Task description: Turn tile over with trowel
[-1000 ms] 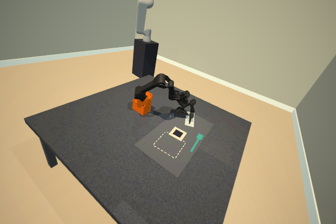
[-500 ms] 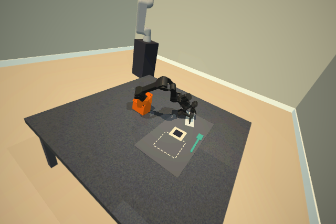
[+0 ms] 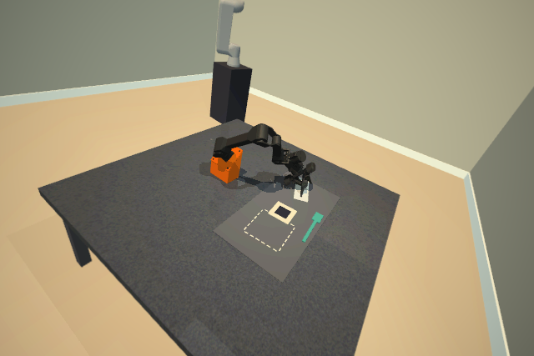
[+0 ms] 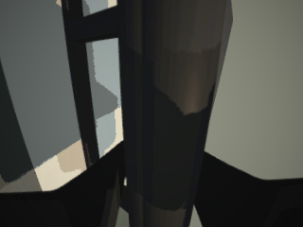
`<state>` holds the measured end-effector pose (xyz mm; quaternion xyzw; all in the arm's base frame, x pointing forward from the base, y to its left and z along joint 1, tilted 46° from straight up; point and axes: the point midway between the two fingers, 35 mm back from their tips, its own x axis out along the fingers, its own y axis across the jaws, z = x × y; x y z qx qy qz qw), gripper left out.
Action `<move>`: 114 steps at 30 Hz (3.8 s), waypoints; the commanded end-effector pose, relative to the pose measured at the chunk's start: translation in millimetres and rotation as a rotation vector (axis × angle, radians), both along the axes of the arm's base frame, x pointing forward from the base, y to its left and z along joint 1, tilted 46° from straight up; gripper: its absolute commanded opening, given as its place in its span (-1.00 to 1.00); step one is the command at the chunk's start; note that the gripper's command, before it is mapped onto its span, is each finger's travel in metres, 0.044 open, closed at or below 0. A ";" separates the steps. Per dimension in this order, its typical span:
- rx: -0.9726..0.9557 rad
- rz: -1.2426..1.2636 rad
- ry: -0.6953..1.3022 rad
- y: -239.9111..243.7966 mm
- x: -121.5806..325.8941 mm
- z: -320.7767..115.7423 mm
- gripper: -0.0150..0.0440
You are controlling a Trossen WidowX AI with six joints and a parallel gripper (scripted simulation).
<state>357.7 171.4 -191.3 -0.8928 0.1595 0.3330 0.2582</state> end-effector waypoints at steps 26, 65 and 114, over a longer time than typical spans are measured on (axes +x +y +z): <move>0.004 0.005 0.002 22.8 -1.7 20.5 -0.49; 0.136 -0.257 -0.199 -35.4 8.1 75.2 -0.49; 0.131 -0.257 -0.200 -86.1 20.2 97.8 -0.49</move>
